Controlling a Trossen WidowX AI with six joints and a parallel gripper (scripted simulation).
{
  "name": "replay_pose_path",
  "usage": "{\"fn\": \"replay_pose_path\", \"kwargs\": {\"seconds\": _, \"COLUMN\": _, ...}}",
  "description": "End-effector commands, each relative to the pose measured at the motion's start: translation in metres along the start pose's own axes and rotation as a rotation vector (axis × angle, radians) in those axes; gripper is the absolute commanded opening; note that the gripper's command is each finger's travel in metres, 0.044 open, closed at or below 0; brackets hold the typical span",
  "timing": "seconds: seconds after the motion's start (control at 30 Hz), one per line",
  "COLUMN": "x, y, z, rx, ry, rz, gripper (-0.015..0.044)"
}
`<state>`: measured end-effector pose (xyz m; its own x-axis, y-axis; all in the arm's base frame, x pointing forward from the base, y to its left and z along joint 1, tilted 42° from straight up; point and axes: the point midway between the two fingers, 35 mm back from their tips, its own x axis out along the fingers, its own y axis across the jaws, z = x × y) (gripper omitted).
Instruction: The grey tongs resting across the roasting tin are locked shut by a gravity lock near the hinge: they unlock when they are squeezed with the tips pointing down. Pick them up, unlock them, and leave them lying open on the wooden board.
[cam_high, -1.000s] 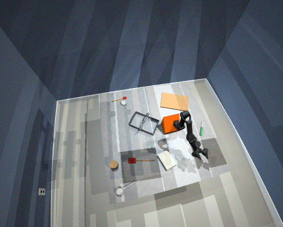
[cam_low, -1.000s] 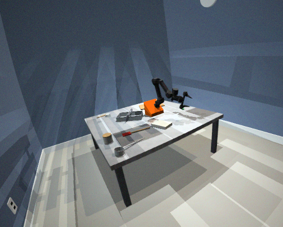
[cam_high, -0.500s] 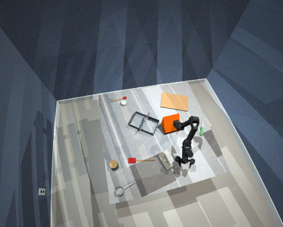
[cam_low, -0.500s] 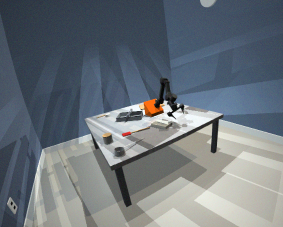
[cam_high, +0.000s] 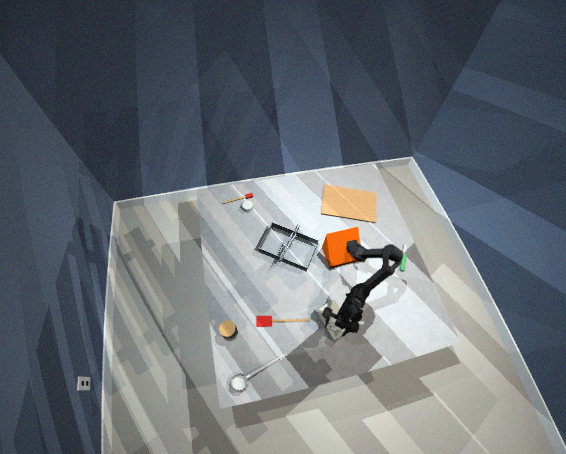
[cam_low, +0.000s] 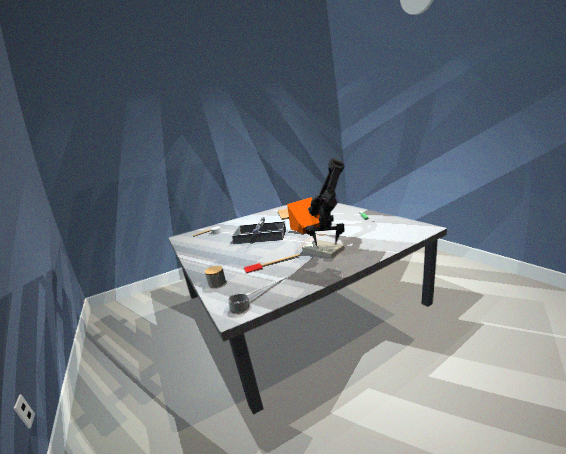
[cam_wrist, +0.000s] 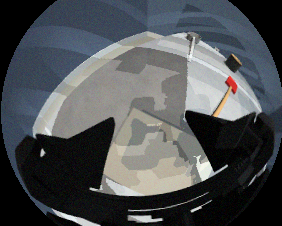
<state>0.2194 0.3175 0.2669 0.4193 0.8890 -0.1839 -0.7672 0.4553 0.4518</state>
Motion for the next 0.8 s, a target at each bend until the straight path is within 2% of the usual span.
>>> {"fn": "replay_pose_path", "kwargs": {"seconds": 0.0, "x": 0.004, "y": -0.049, "z": 0.009, "rx": -0.1, "ry": 0.038, "rz": -0.123, "gripper": 0.044}}
{"fn": "replay_pose_path", "kwargs": {"seconds": 0.17, "x": 0.001, "y": -0.117, "z": 0.008, "rx": -0.194, "ry": 0.127, "rz": -0.284, "gripper": 0.044}}
{"fn": "replay_pose_path", "kwargs": {"seconds": 0.4, "x": -0.023, "y": -0.229, "z": -0.018, "rx": -0.295, "ry": 0.404, "rz": -0.435, "gripper": 0.044}}
{"fn": "replay_pose_path", "kwargs": {"seconds": 0.57, "x": -0.064, "y": -0.307, "z": -0.047, "rx": -0.302, "ry": 0.618, "rz": -0.452, "gripper": 0.044}}
{"fn": "replay_pose_path", "kwargs": {"seconds": 0.77, "x": -0.131, "y": -0.378, "z": -0.091, "rx": -0.232, "ry": 0.797, "rz": -0.388, "gripper": 0.044}}
